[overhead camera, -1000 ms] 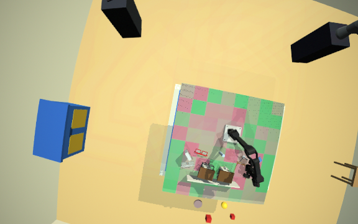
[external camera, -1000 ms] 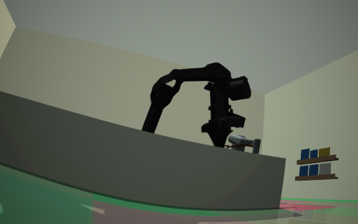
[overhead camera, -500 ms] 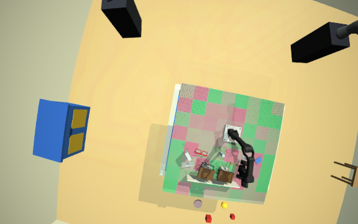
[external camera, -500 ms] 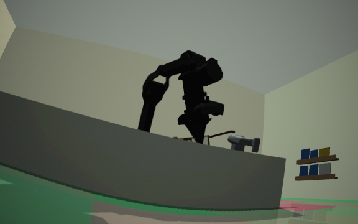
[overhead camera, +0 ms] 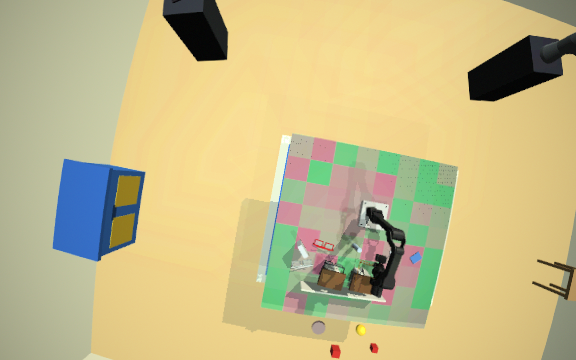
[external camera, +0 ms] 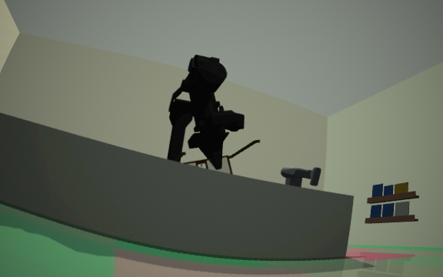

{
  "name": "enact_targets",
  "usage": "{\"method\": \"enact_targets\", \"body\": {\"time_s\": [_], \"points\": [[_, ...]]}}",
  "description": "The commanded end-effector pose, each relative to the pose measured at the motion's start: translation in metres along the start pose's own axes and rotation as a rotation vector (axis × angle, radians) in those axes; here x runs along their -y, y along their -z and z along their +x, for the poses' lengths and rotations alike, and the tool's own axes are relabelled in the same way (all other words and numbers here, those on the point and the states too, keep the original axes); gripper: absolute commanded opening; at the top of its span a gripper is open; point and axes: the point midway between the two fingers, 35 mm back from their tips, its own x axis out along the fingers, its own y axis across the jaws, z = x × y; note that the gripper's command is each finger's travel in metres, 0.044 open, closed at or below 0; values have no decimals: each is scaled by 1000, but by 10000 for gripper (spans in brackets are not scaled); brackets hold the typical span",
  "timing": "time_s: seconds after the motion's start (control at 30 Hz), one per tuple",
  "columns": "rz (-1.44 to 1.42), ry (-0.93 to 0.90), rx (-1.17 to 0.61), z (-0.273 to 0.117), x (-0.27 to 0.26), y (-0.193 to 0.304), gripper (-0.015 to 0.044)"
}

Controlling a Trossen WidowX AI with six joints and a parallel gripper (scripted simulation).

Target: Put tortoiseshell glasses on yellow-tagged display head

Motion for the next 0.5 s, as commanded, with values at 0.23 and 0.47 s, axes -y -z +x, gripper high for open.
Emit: {"method": "enact_targets", "body": {"time_s": [0.23, 0.47], "points": [[-54, 88, 43, -24, -11, 40, 0], [-90, 153, 55, -39, -21, 65, 0]]}}
